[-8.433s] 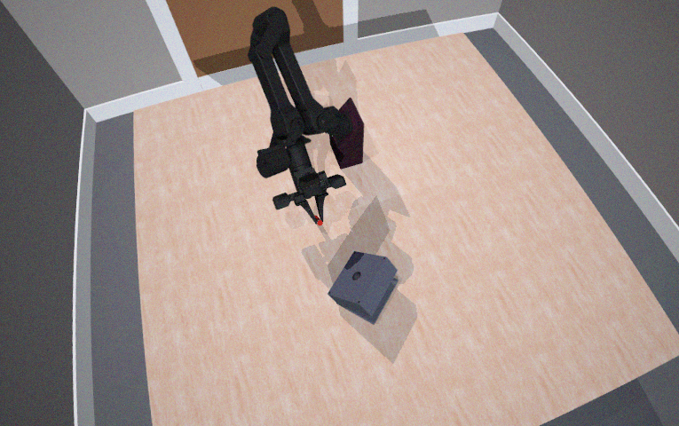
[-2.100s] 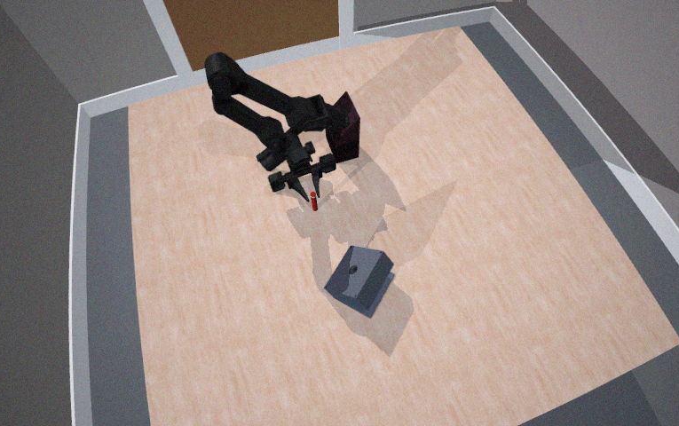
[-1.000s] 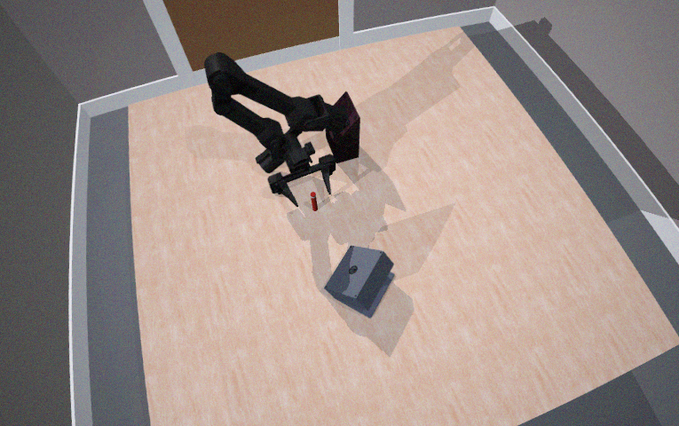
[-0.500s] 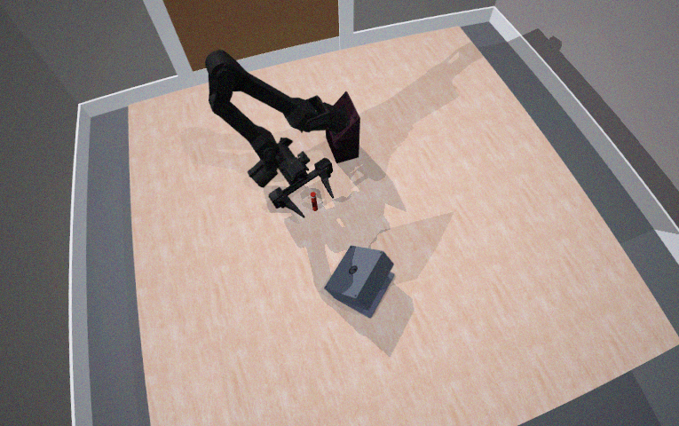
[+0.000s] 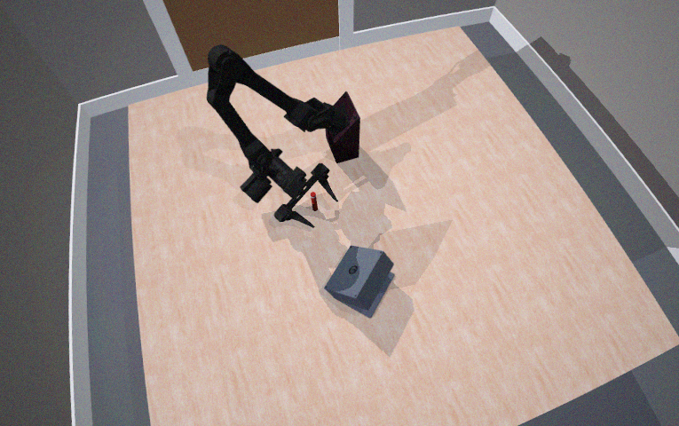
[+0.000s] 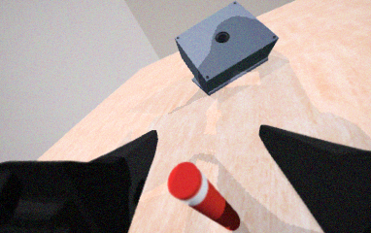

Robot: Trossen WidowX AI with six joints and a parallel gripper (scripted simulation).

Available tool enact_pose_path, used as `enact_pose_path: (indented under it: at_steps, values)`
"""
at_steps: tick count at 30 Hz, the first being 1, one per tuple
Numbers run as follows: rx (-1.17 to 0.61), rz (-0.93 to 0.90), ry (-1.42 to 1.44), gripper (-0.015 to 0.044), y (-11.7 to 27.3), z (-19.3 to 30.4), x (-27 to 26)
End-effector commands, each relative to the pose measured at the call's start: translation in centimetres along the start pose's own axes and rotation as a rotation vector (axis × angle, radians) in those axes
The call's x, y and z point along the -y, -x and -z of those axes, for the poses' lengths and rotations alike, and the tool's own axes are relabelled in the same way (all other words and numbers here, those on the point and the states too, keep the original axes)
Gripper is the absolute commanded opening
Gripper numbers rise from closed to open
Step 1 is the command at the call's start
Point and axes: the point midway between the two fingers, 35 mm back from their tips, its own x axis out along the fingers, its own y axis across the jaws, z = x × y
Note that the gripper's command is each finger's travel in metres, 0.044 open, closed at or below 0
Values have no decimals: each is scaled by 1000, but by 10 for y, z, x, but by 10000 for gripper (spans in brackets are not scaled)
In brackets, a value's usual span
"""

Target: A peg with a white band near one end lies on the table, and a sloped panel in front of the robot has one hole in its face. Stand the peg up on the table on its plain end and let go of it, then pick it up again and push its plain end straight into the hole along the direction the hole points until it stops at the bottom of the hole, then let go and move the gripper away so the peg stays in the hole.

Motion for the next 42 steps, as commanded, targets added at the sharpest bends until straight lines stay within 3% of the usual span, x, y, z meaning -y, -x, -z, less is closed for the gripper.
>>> enact_pose_path:
  at_steps: [1,26,42]
  values:
    - [-76,-26,-57,440,-4,-3,6]
    - [-445,-88,-228,440,-15,-11,2]
    - [-816,-98,-295,440,-12,-24,-33]
